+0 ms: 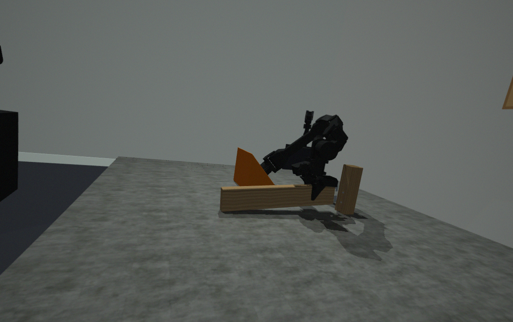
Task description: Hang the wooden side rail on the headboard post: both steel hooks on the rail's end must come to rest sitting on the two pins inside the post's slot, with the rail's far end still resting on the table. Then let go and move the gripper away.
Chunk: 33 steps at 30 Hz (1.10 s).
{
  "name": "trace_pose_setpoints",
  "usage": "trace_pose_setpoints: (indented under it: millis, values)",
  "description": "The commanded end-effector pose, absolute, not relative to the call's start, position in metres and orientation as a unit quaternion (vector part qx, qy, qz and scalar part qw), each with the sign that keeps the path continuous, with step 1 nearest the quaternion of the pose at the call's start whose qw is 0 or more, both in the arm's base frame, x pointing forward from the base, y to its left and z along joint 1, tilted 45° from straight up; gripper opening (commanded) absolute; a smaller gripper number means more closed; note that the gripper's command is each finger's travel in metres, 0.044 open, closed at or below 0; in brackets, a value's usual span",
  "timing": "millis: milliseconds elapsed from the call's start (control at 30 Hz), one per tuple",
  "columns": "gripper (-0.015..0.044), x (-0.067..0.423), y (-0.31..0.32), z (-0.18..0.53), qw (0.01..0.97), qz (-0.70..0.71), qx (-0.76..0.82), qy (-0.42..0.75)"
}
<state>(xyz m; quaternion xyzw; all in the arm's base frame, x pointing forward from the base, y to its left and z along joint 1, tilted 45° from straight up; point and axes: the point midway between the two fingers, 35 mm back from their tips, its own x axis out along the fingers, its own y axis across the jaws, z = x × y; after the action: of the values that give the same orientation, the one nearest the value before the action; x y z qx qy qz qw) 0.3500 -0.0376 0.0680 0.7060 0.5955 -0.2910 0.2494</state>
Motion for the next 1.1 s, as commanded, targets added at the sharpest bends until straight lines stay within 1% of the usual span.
trace_pose_setpoints:
  millis: [0,1067]
  values:
    - [0.0,0.3501,-0.0387,0.0708,0.25,-0.292,0.709,0.592]
    - [0.0,0.3507,-0.0361,0.073,0.25,-0.292,0.709,0.592]
